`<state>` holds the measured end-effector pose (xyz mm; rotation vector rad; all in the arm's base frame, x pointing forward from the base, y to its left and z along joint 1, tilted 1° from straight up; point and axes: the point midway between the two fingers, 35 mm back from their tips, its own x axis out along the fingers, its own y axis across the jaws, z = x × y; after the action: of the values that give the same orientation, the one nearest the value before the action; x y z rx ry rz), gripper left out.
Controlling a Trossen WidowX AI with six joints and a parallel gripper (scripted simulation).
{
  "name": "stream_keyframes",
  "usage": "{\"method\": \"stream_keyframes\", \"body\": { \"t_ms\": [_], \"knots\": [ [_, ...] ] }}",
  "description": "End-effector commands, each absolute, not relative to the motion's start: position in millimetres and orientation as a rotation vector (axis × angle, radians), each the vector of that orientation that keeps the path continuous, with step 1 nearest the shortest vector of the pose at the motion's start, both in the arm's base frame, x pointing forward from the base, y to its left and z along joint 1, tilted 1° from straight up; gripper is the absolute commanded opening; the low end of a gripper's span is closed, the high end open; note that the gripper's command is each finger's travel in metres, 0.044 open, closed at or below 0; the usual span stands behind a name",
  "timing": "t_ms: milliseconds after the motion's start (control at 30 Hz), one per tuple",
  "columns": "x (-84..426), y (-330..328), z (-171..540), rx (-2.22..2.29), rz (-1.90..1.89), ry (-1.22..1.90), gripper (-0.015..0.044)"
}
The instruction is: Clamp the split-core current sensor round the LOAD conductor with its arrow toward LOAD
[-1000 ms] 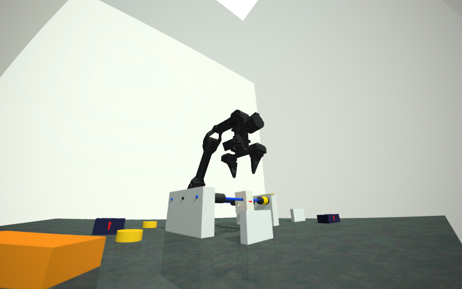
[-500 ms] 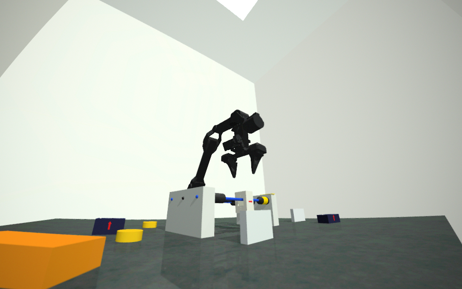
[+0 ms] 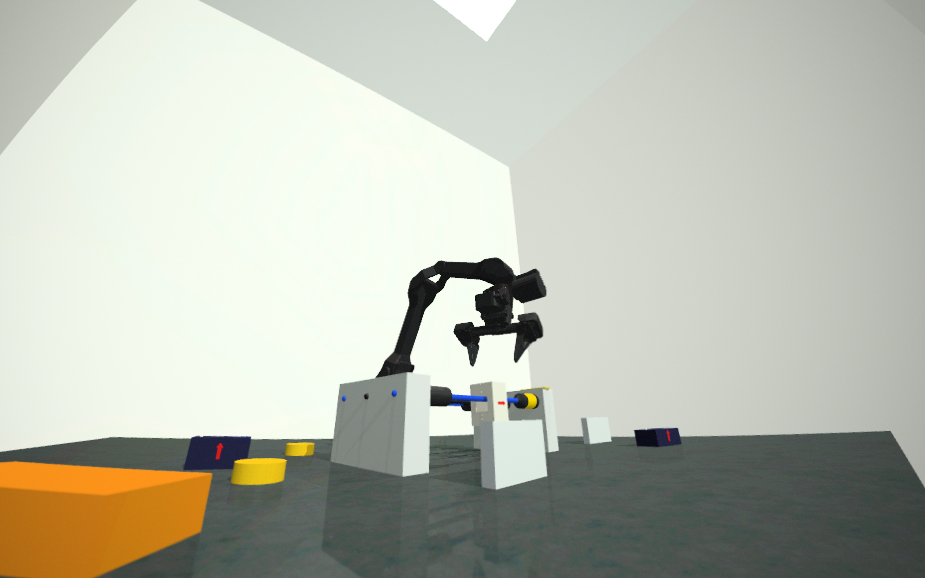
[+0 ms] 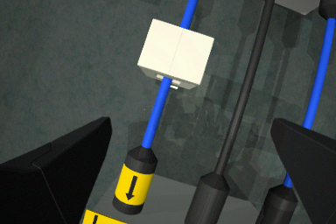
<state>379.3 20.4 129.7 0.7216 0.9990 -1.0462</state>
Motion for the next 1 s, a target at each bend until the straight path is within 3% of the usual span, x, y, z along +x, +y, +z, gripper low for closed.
{"method": "stream_keyframes", "body": {
  "t_ms": [0, 267, 967],
  "knots": [
    [357.6, 40.7, 132.2, 0.534, -0.969, 0.844, 0.0440],
    [310.8, 69.5, 136.4, 0.273, -0.808, 0.540, 0.0440],
    [311.9, 69.8, 133.3, 0.276, -0.815, 0.557, 0.0440]
  ]
}}
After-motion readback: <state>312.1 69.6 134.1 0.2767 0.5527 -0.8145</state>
